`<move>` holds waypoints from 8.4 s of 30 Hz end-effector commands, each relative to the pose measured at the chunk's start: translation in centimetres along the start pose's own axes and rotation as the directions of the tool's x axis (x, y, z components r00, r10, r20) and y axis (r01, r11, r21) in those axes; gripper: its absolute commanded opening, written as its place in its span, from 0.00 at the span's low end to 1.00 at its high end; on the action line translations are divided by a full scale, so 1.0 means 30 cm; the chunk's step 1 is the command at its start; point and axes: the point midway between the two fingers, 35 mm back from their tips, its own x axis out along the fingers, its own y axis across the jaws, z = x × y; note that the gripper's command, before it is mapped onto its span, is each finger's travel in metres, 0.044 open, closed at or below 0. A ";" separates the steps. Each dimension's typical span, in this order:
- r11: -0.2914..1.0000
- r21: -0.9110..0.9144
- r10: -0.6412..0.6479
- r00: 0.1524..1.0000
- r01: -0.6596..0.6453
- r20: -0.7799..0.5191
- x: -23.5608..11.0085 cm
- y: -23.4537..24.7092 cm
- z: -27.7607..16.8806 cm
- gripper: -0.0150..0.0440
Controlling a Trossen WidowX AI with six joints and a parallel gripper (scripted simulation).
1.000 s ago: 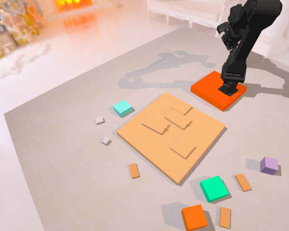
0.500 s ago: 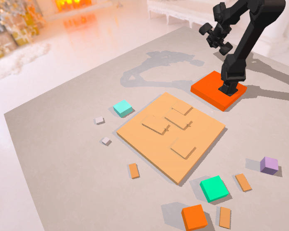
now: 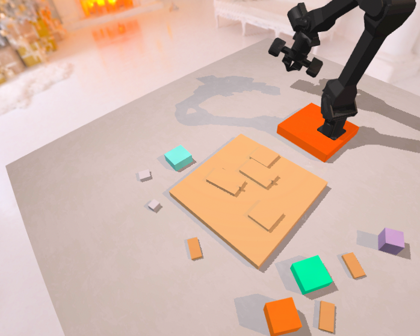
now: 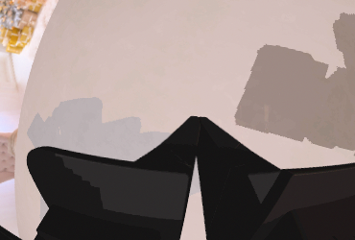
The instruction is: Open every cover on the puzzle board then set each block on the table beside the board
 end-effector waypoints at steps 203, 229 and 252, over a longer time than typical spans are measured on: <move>-0.889 -0.137 -0.348 0.840 -0.436 -0.417 -0.794 -0.411 -1.647 0.25; -0.889 -0.137 -0.348 0.839 -0.436 -0.418 -0.806 -0.398 -1.701 0.25; -0.889 -0.137 -0.347 0.839 -0.436 -0.420 -0.835 -0.373 -1.769 0.25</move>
